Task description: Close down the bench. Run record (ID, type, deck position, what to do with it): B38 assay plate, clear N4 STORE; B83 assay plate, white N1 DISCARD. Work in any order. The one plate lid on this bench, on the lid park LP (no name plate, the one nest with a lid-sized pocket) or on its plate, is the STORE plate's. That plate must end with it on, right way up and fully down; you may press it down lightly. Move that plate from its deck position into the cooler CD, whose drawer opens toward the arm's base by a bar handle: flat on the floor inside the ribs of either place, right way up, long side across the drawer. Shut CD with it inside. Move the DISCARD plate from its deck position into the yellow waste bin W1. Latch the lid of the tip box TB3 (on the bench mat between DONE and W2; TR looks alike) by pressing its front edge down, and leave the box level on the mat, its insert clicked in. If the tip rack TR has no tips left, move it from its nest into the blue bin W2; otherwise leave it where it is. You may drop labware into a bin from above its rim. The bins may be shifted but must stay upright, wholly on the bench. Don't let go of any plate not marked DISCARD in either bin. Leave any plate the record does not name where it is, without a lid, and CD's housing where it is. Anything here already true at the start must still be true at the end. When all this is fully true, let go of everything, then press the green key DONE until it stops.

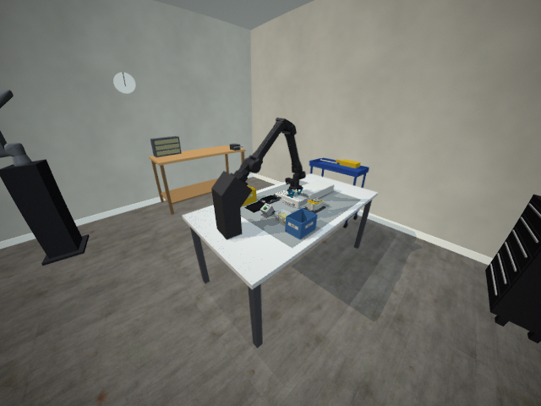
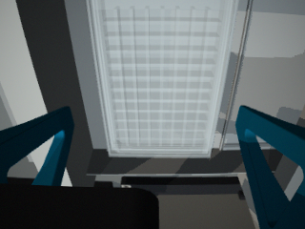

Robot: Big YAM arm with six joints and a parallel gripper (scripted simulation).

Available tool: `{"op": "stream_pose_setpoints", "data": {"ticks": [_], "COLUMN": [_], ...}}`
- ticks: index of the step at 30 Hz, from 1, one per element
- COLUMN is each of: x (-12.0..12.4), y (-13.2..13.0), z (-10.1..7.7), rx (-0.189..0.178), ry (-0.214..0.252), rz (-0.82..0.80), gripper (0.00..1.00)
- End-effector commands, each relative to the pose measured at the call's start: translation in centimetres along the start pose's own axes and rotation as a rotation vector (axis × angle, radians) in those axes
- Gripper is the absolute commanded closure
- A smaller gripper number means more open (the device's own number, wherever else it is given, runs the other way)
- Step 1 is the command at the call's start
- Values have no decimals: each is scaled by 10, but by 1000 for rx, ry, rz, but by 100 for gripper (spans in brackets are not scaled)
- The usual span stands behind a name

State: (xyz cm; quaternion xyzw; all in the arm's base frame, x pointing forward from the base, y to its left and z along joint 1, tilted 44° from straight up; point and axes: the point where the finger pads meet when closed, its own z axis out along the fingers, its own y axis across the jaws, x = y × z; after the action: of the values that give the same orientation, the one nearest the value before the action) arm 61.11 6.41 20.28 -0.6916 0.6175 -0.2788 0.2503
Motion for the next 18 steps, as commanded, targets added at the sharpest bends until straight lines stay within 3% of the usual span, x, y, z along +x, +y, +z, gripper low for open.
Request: {"op": "stream_pose_setpoints", "data": {"ticks": [1, 2, 14, 16, 17, 18], "x": [-6, -5, -5, -5, -7, -7], "y": [-6, -11, -8, -8, 3, 4], "z": [-7, -19, -35, -35, -16, -20], "rx": [7, 24, 22, 22, -14, -16], "ry": [-5, -5, -5, -5, -5, -5], "rz": [4, 5, 6, 6, 1, 2], "gripper": [0, 0, 0, 0, 0, 0]}}
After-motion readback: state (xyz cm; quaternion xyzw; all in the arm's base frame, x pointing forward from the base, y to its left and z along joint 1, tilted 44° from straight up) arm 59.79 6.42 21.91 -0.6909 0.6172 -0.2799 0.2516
